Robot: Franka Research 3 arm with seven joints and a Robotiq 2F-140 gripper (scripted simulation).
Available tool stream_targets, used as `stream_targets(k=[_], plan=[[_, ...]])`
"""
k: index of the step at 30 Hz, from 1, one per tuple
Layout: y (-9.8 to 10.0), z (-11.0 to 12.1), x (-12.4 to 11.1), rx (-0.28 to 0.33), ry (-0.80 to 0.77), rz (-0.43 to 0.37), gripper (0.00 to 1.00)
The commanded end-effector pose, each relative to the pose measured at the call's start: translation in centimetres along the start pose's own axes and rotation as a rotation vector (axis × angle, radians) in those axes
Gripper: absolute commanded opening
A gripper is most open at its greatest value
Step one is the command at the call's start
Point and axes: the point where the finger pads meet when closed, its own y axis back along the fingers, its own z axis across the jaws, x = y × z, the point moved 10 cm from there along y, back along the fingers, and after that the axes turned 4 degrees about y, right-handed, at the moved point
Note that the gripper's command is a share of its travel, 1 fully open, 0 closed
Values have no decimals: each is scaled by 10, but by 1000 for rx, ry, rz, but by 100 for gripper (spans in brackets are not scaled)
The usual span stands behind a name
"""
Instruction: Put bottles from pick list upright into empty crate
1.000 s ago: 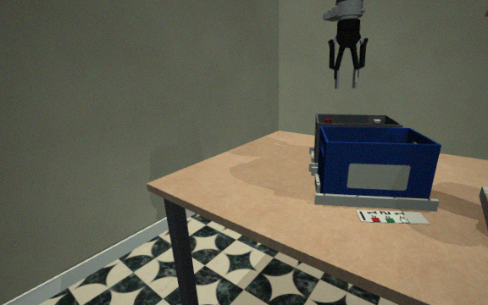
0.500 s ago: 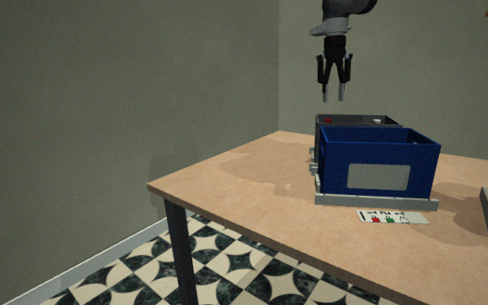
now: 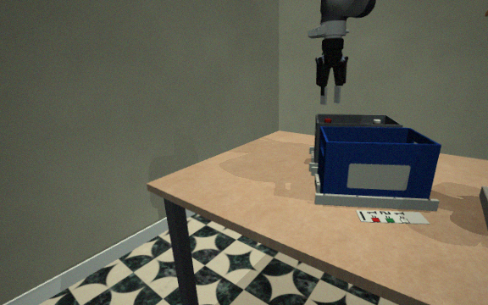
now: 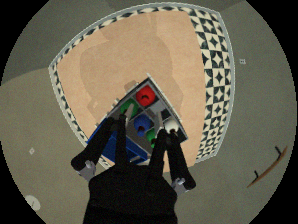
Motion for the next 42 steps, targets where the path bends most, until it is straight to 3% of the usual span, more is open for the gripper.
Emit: stream_targets(k=[1, 18, 42], plan=[[1, 1, 1, 13, 156, 11, 38], [1, 1, 1, 13, 158, 12, 38], [-25, 1, 1, 13, 158, 12, 38]])
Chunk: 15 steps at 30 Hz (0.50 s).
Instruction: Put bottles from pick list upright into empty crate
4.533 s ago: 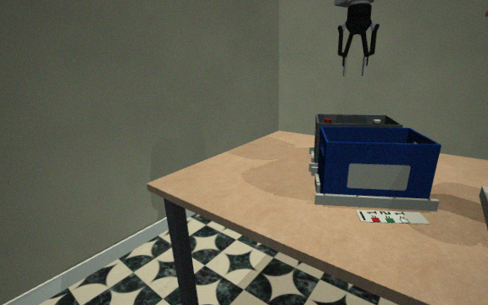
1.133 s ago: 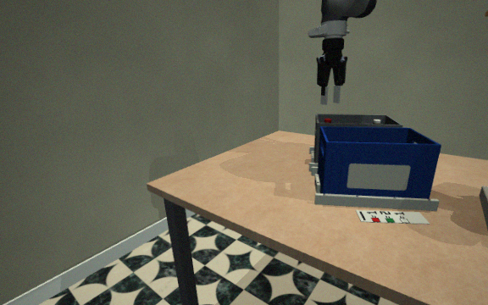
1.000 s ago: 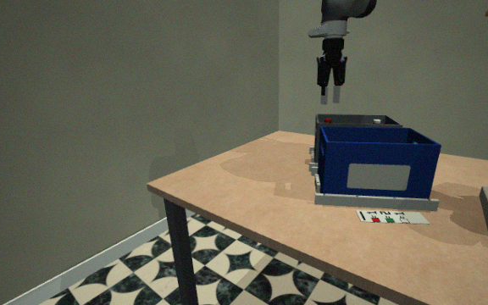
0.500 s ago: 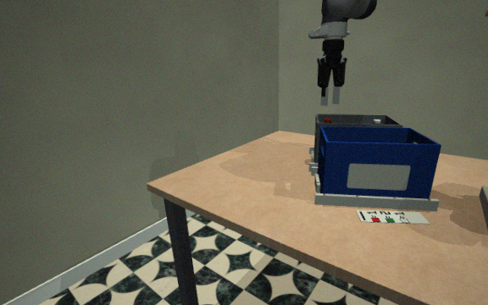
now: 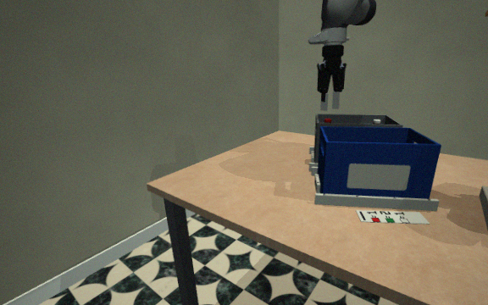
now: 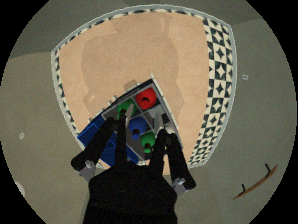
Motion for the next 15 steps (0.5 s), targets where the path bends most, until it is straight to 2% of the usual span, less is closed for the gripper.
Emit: stream_targets(k=[1, 15], plan=[[-4, 1, 1, 2, 2, 5, 38], [-22, 1, 1, 2, 2, 5, 38]])
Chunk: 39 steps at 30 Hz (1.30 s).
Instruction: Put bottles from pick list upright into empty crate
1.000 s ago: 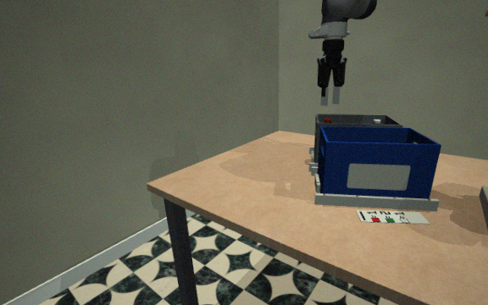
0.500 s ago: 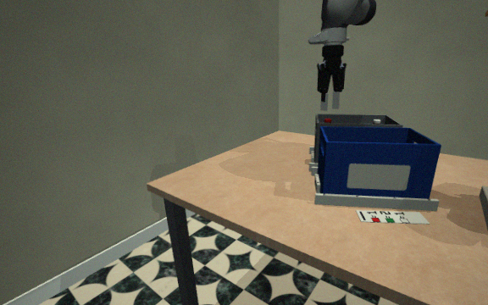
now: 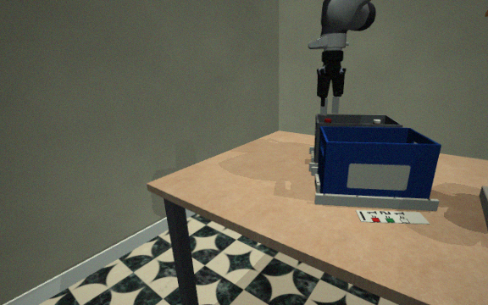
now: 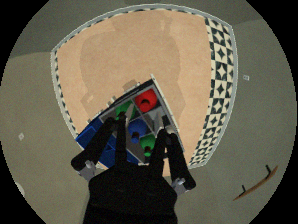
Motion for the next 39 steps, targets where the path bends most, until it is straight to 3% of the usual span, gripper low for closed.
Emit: stream_targets(k=[1, 39], plan=[[-5, 1, 1, 1, 1, 5, 38], [-44, 1, 1, 1, 1, 5, 38]])
